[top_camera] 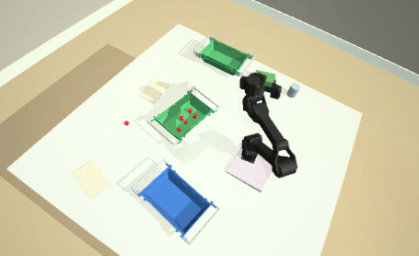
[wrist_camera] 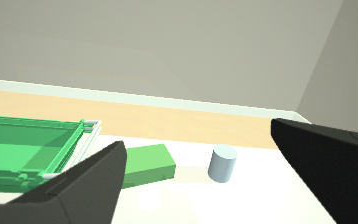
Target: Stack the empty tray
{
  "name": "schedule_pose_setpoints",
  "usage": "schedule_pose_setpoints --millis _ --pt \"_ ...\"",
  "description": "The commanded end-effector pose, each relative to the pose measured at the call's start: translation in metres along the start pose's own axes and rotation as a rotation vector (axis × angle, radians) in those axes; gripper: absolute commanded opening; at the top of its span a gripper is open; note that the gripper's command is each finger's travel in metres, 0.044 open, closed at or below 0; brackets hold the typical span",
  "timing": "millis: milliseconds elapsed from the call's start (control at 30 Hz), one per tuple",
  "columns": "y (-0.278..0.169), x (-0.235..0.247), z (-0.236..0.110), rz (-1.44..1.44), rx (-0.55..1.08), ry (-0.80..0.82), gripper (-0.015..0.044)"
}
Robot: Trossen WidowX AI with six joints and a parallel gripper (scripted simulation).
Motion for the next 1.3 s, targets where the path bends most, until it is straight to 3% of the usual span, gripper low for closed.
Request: schedule_pose_setpoints --millis 0,233,367,733,1100,1267 --pt "0.000 0.000 0.000 0.000 0.000 0.000 0.0374" --pt "0.001 0.002 0.000 -0.008 0.003 0.008 0.0190" --pt "0.017 0.036 0.009 -0.159 0.061 0.181 0.0085" --pt "0.034 0.155 0.006 -0.583 0.309 0.755 0.0082" --pt "0.012 0.254 -0.038 -0.878 0.667 1.288 0.0082" --pt "0.008 0.265 -0.046 -0.906 0.725 1.352 0.0082"
Point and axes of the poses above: the point midway between the two fingers, 35 mm back from their tips, its own z axis out along the fingers, its own x axis across the jaws, y = z × x, the point moved 2 cm from there along -z, back along the fingers, and after that the axes turned 13 degrees about -z, right-handed, at the moved point
